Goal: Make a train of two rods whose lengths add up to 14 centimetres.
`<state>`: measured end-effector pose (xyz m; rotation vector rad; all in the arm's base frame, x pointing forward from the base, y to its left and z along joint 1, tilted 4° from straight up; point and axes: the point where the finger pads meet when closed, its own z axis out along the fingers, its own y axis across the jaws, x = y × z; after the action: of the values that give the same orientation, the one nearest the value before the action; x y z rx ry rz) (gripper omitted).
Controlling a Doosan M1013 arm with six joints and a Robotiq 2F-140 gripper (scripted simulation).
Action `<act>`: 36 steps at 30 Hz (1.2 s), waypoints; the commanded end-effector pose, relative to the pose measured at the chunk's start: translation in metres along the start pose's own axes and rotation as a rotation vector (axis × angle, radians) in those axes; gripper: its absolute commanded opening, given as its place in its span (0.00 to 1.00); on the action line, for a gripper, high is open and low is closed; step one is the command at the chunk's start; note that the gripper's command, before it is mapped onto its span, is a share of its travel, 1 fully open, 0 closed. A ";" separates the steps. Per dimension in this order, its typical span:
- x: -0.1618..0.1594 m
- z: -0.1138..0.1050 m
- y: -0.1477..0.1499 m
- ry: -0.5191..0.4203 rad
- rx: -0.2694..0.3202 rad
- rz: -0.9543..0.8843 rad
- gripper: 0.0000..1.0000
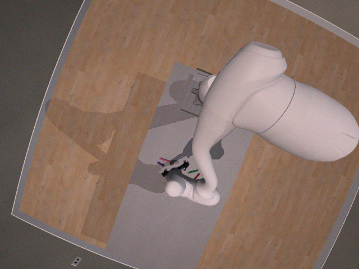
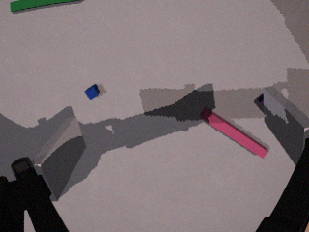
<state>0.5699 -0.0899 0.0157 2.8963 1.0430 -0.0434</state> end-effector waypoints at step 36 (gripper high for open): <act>-0.046 -0.023 0.110 0.000 0.000 0.936 0.48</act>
<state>0.6039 -0.1992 0.0454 3.0613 -0.3401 0.0088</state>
